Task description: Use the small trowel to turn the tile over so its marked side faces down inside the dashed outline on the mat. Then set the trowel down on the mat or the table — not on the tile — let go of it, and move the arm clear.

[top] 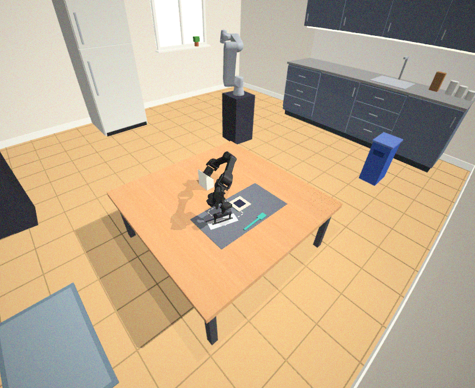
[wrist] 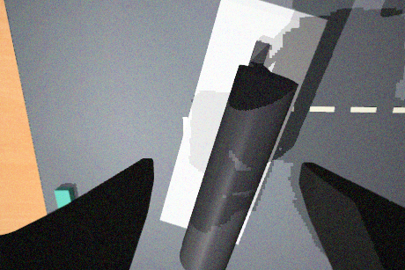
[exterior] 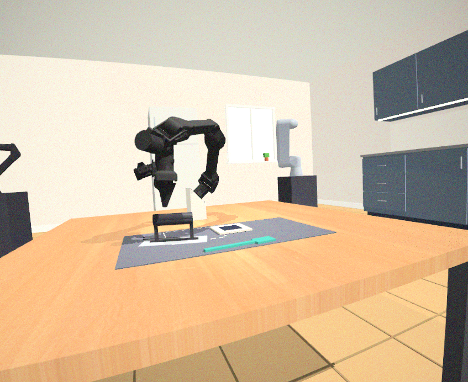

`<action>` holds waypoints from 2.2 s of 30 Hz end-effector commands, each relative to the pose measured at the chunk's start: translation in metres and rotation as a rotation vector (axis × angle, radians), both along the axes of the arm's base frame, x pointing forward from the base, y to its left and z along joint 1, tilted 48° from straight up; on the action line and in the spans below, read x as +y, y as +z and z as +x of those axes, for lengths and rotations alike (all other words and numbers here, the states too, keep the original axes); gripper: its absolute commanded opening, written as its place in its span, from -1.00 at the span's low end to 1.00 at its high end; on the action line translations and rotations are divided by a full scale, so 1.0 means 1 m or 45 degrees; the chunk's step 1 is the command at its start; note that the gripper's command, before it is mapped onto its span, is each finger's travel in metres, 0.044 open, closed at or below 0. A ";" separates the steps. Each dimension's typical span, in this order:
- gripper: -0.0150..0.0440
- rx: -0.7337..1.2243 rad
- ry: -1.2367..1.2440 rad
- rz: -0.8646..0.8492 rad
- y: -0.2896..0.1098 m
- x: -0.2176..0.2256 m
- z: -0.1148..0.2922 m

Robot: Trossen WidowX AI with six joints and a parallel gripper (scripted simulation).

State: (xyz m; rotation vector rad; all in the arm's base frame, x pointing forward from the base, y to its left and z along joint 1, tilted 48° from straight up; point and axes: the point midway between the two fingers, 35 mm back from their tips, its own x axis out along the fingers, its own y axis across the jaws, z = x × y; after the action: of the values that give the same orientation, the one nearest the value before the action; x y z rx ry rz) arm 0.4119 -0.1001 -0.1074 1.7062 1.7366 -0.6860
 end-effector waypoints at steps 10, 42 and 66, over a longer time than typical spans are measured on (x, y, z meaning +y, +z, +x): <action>0.53 -0.321 0.212 -0.073 -0.009 -0.002 0.004; 0.53 -1.203 0.865 -0.423 -0.037 -0.016 -0.001; 0.53 -1.679 1.387 -0.788 -0.037 -0.019 -0.019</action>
State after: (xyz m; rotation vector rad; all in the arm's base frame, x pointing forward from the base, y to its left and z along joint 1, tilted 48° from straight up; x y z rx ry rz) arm 0.3970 -0.1211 -0.1476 0.3905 1.0165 0.3398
